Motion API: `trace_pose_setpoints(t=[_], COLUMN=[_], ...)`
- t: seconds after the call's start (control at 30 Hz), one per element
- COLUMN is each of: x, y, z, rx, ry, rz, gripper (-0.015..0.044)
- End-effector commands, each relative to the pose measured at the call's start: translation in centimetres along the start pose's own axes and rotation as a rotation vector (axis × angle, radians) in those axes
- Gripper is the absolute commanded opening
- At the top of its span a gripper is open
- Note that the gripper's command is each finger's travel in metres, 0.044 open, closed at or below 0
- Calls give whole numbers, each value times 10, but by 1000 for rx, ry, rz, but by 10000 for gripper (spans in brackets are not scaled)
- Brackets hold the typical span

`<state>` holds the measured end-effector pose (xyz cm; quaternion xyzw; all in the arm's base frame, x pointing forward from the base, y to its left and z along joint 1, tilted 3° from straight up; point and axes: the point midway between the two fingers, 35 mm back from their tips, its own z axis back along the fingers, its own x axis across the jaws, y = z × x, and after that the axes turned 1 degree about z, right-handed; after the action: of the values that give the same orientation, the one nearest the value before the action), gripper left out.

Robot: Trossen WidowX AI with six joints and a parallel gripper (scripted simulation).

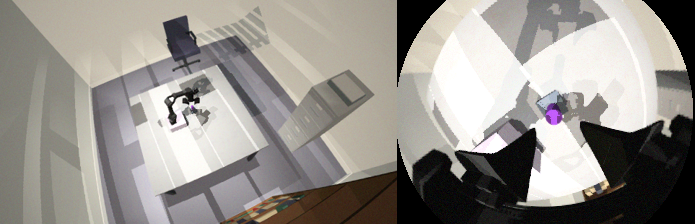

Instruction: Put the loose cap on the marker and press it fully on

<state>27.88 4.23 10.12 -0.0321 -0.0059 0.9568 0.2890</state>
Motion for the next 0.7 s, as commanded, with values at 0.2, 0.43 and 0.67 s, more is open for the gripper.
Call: trace_pose_setpoints(t=[0.2, 0.43, 0.67], x=[2, 2, 2], y=[0, 0, 0], z=[-5, -7, -7], rx=[0, -1, -1], ry=[4, 5, 5], rz=[-903, -1144, -1144], gripper=[46, 0, 0])
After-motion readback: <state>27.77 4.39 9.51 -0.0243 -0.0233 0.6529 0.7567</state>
